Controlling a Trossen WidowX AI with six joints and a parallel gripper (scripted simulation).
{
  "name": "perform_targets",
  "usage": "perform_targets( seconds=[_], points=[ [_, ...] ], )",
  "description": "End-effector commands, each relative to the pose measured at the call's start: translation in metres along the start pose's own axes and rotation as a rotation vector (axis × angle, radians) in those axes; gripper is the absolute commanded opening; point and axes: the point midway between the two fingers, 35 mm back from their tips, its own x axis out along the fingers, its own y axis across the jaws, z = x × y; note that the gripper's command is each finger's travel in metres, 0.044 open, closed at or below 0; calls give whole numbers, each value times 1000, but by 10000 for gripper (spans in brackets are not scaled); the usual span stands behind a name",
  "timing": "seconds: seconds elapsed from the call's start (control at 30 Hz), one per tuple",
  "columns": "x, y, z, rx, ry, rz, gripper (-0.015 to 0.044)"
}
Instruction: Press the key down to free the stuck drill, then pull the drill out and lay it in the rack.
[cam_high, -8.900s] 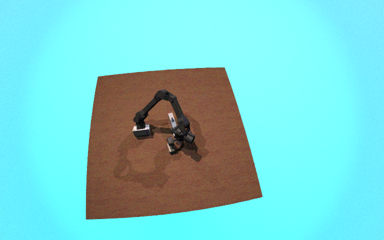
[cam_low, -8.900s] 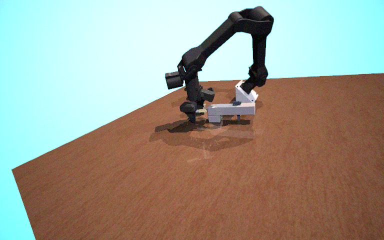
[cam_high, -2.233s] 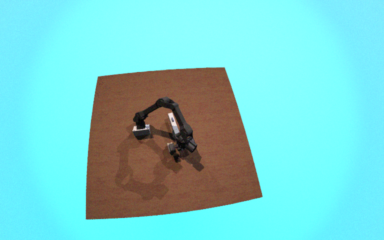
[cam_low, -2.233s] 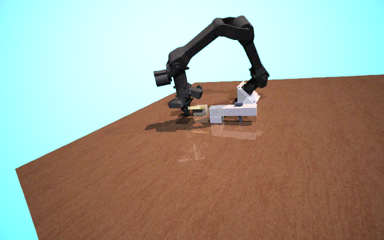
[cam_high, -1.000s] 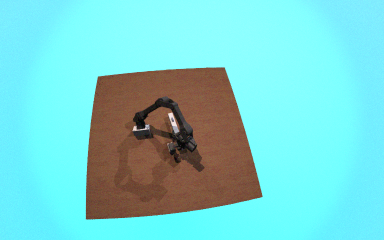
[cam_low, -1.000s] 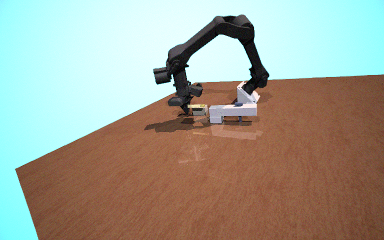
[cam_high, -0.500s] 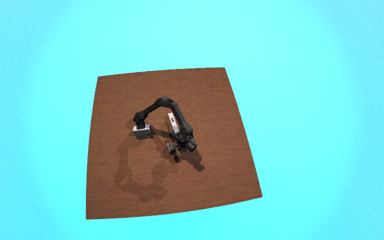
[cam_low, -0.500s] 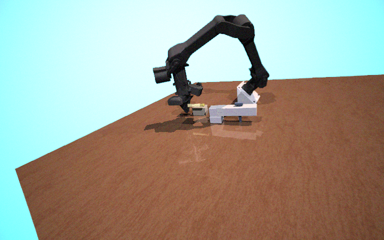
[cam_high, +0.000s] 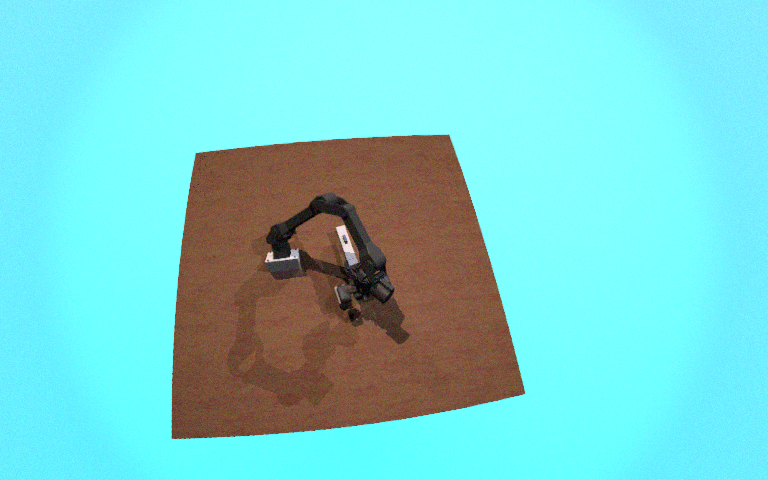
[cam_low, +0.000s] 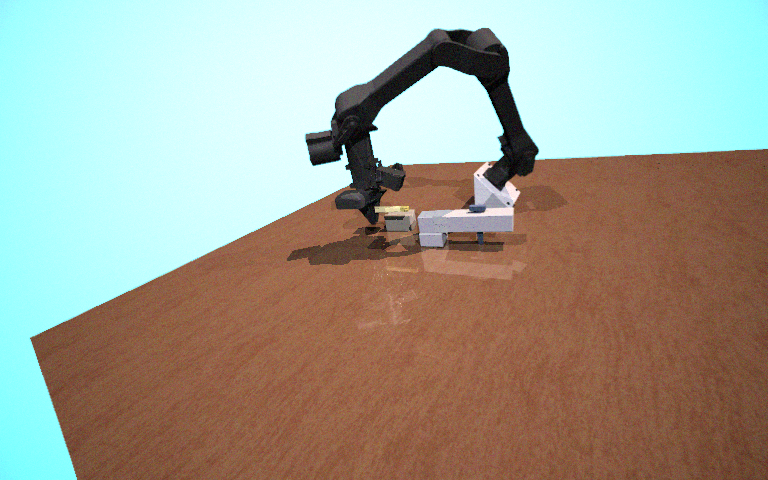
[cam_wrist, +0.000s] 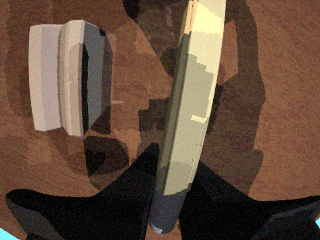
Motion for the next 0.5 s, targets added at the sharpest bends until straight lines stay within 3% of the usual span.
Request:
perform_targets(
  seconds=[0.0, 0.47],
  points=[
    [-3, -1, 0, -4, 5, 0, 0],
    [-7, -1, 0, -4, 5, 0, 0]
  ],
)
